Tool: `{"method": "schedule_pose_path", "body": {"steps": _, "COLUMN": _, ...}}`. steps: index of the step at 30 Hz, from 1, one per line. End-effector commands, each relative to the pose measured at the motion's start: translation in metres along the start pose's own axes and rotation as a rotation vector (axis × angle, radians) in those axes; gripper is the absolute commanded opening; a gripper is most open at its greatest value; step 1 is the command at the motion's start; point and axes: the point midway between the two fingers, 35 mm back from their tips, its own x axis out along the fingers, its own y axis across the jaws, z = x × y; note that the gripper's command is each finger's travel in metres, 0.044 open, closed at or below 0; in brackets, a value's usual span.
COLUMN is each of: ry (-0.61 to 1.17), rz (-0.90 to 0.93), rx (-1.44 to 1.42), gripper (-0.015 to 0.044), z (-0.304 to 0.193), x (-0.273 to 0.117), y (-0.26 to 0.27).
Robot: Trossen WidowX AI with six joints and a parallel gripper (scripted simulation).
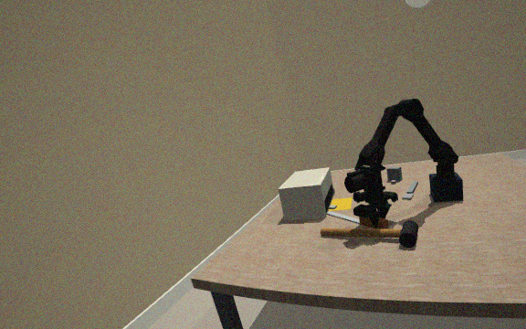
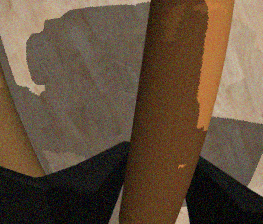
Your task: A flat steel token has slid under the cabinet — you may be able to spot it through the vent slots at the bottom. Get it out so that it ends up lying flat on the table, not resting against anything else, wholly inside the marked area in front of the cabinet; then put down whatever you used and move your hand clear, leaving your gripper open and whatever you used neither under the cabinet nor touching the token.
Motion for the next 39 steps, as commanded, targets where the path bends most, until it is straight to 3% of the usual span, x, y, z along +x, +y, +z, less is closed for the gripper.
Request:
{"method": "schedule_pose_path", "body": {"steps": 1, "ry": -0.005, "rz": 0.002, "rx": 0.002, "gripper": 0.0000, "z": 0.010, "x": 0.000, "y": 0.001}}
{"method": "schedule_pose_path", "body": {"steps": 39, "ry": -0.010, "rz": 0.001, "rx": 0.001, "gripper": 0.0000, "z": 0.084, "x": -0.001, "y": -0.001}}
